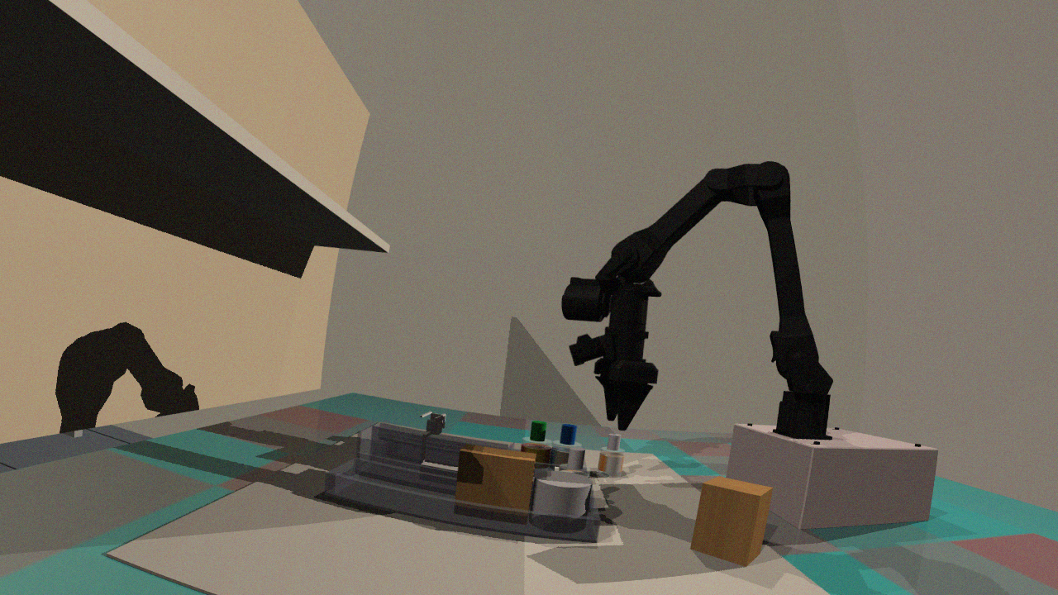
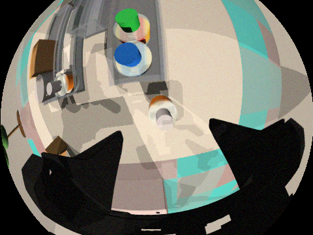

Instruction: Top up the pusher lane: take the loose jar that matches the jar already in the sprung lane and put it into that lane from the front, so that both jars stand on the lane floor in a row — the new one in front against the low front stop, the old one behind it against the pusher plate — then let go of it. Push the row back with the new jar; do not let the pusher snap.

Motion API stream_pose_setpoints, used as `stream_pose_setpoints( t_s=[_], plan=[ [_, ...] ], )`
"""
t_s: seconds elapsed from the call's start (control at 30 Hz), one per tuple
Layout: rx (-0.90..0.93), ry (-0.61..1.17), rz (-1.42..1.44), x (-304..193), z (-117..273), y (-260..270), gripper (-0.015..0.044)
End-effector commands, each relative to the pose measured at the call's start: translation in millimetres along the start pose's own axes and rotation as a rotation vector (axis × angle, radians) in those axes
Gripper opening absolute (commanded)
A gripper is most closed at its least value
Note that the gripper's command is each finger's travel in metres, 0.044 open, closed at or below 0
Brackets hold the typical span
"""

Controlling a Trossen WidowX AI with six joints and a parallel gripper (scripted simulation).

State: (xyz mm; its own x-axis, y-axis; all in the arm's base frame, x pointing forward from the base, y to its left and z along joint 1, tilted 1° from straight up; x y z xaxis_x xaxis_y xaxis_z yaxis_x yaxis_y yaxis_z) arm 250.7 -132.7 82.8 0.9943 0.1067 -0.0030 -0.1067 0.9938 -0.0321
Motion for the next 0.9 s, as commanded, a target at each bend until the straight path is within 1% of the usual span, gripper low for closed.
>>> stream_pose_setpoints(
  t_s=[0.0, 0.13, 0.3, 0.87],
  plan=[
    [0.002, -0.004, 0.004, -1.3, -8.8, 0.4, 0.044],
    [0.002, -0.004, 0.004, -1.4, -22.7, 0.3, 0.044],
    [0.002, -0.004, 0.004, -1.4, -25.0, 0.3, 0.044],
    [0.002, -0.003, 0.004, -1.4, -52.3, 0.4, 0.044]
  ],
)
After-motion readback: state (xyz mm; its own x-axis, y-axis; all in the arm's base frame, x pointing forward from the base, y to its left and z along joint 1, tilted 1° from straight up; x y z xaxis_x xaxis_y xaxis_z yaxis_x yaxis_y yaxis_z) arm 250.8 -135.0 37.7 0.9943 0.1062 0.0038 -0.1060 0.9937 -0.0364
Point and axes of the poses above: the point midway between the two fingers, 35 mm back from their tips, its own z axis back along the fingers, its own y axis across the jaws, x = y × z, the point moved 6 cm from there along z, back along the fingers, and after that the axes turned 5 degrees about z, right-handed, at the moved point
